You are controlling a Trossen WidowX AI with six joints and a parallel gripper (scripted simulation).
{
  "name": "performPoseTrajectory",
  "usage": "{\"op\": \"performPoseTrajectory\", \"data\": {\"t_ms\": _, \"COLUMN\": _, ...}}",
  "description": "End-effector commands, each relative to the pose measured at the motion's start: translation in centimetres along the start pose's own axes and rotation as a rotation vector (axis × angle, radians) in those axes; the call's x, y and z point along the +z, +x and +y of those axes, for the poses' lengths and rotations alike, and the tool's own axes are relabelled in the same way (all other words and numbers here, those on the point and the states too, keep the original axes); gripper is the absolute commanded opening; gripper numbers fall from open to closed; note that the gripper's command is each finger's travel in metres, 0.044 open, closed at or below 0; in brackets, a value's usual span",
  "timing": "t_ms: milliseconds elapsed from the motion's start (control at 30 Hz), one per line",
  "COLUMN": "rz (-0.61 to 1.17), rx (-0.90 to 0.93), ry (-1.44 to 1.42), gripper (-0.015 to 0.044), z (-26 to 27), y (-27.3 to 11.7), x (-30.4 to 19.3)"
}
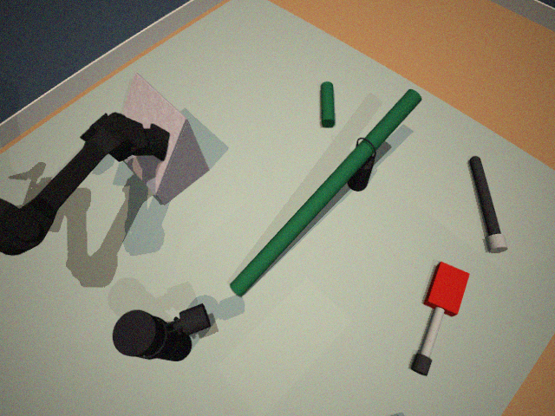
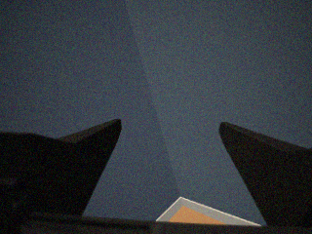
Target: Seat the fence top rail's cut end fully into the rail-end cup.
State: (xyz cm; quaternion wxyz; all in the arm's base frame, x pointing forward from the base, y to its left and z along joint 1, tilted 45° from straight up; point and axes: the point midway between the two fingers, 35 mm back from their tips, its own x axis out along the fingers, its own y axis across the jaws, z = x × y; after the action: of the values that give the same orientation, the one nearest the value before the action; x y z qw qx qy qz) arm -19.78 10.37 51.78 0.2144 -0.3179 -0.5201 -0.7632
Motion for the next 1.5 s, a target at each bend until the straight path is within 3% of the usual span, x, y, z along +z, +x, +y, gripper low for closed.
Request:
{"op": "performPoseTrajectory", "data": {"t_ms": 0, "rz": -0.161, "rx": -0.109, "ry": -0.076, "gripper": 0.044, "z": -2.8, "y": -0.6, "x": 4.5}}
{"op": "performPoseTrajectory", "data": {"t_ms": 167, "rz": -0.394, "rx": -0.277, "ry": -0.193, "gripper": 0.044, "z": -6.1, "y": -3.2, "x": 11.0}}
{"op": "performPoseTrajectory", "data": {"t_ms": 367, "rz": -0.507, "rx": -0.394, "ry": -0.293, "gripper": 0.044, "z": -7.4, "y": -5.7, "x": 14.7}}
{"op": "performPoseTrajectory", "data": {"t_ms": 800, "rz": -0.893, "rx": -0.742, "ry": -0.488, "gripper": 0.044, "z": -8.7, "y": -16.3, "x": 24.2}}
{"op": "performPoseTrajectory", "data": {"t_ms": 1133, "rz": -1.313, "rx": -1.183, "ry": -0.629, "gripper": 0.044, "z": -7.1, "y": -31.4, "x": 29.5}}
{"op": "performPoseTrajectory", "data": {"t_ms": 1300, "rz": -1.489, "rx": -1.456, "ry": -0.637, "gripper": 0.044, "z": -5.4, "y": -39.8, "x": 29.4}}
{"op": "performPoseTrajectory", "data": {"t_ms": 1467, "rz": -1.609, "rx": -1.674, "ry": -0.602, "gripper": 0.044, "z": -3.8, "y": -45.8, "x": 28.1}}
